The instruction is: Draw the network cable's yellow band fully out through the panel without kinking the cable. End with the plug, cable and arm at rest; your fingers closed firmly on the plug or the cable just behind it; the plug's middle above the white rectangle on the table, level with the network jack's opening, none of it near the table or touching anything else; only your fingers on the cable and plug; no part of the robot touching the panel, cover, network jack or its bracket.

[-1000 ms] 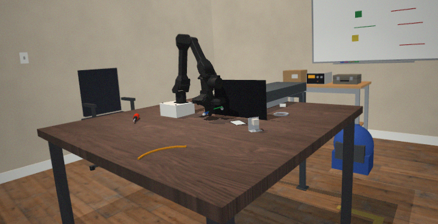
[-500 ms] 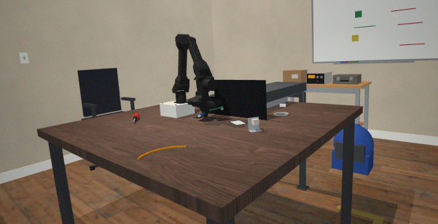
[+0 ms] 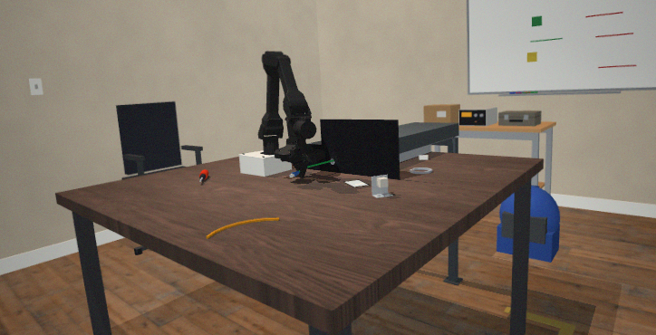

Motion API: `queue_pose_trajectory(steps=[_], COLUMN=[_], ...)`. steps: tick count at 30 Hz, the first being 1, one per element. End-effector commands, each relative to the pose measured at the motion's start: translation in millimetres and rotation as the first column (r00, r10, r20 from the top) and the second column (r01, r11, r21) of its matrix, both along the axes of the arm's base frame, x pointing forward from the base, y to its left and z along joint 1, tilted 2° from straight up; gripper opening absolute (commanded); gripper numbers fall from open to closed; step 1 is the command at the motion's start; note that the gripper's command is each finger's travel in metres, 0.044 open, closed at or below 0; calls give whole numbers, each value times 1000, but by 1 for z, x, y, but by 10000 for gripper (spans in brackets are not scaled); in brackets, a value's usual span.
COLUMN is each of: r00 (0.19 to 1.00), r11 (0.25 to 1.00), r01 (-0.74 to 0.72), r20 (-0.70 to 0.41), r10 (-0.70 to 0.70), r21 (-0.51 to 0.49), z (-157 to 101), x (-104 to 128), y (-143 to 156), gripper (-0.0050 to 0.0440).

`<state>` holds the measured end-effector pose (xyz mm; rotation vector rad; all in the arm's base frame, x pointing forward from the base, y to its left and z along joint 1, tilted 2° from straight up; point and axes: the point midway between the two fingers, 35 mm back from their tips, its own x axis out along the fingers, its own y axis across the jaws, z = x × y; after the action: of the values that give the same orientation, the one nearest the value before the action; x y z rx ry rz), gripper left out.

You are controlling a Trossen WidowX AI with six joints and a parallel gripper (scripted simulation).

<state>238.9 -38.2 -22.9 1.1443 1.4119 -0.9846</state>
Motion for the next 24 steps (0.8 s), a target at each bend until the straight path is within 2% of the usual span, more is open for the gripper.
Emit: queue_pose_trajectory(steps=[1,24], r00=[997,997], r11=[992,992], r01=[52,52], r20=[64,65], r10=[-44,-44], r21=[-114,-117], z=[9,8], x=[21,27], y=[-46,-98], gripper=[-50,-50])
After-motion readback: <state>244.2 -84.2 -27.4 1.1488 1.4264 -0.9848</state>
